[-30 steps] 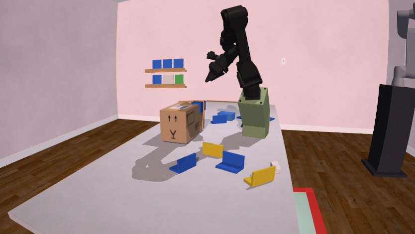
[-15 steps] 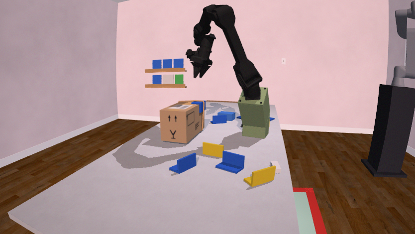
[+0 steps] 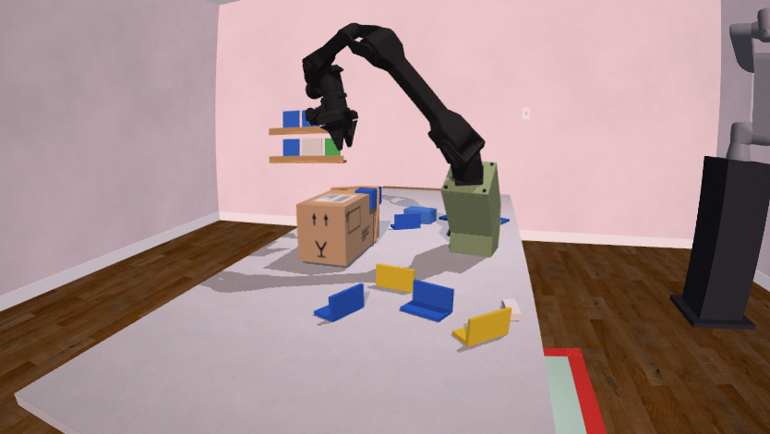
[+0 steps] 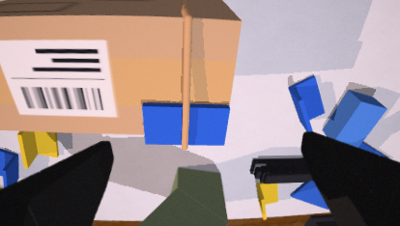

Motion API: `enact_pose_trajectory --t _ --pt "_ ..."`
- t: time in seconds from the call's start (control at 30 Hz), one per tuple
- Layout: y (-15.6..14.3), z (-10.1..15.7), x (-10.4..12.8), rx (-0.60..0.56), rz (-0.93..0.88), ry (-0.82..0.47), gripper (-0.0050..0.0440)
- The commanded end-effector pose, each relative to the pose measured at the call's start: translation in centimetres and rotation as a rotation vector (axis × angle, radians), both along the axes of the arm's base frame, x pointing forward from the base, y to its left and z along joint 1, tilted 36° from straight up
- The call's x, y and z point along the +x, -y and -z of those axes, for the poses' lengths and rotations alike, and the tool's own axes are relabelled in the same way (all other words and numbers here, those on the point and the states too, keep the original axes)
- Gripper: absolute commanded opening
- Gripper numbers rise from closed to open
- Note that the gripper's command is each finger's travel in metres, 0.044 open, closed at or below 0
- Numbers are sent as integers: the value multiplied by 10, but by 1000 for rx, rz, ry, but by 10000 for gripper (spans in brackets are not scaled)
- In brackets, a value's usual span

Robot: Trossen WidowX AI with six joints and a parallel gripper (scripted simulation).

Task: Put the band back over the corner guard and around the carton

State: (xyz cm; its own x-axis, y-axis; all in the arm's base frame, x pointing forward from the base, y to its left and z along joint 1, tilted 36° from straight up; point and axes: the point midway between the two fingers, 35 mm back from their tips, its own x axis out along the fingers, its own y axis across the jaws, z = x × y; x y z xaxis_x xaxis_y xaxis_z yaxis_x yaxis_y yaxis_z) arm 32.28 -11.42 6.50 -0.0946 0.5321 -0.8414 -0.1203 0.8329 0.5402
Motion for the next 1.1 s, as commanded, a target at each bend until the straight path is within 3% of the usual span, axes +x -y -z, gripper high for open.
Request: enact_pose_trajectory --t 0.0,0.17,0.33,0.47,1.07 --pt "-6 -1 14 -25 -70 -75 440" --pt "-8 1 15 -23 -72 -82 440" --pt "-41 51 26 23 -107 -221 440" --pt "-46 59 27 29 -112 -243 440" --pt "-46 59 27 29 -112 -243 440"
